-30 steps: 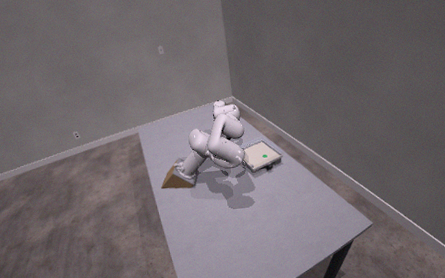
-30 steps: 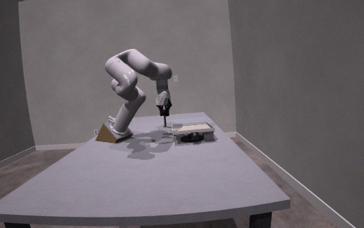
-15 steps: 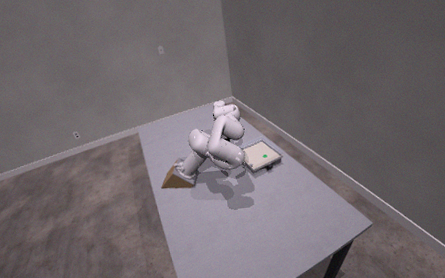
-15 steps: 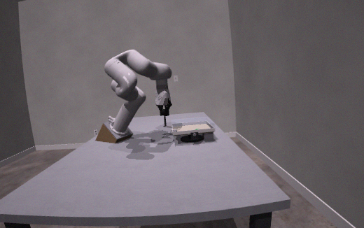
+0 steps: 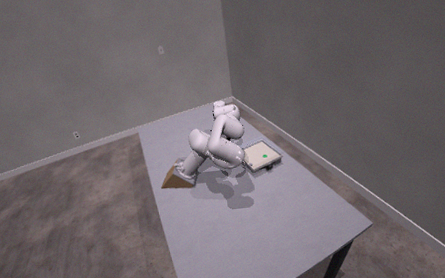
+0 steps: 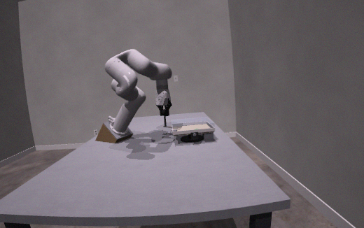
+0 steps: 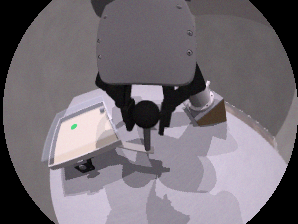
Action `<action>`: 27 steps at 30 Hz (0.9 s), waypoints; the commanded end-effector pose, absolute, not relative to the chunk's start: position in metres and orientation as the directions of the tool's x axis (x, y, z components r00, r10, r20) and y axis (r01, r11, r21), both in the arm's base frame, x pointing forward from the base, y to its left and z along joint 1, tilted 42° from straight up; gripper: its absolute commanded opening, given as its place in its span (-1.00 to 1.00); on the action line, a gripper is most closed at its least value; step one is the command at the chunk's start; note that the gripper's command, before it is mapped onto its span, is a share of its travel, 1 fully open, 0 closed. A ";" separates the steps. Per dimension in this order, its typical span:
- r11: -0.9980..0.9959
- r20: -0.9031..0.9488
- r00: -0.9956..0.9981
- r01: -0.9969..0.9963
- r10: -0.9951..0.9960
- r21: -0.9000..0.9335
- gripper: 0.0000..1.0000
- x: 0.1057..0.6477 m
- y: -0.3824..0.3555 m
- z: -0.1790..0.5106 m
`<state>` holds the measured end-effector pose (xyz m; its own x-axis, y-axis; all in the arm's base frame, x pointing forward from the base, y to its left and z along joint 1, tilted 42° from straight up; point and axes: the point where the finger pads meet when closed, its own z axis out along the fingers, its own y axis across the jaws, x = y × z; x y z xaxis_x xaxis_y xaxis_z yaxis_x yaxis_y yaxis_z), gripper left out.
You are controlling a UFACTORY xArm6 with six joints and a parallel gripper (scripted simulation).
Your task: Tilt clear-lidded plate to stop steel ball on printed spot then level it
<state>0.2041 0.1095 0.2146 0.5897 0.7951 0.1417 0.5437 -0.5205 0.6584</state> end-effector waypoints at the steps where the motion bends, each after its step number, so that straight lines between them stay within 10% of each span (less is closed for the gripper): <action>1: -0.523 0.147 0.586 0.545 0.797 0.655 -1.00 0.204 0.112 0.216; 27: -0.523 0.147 0.586 0.545 0.797 0.655 -1.00 0.204 0.112 0.217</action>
<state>0.2036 0.1094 0.2154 0.5899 0.7950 0.1415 0.5436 -0.5205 0.6584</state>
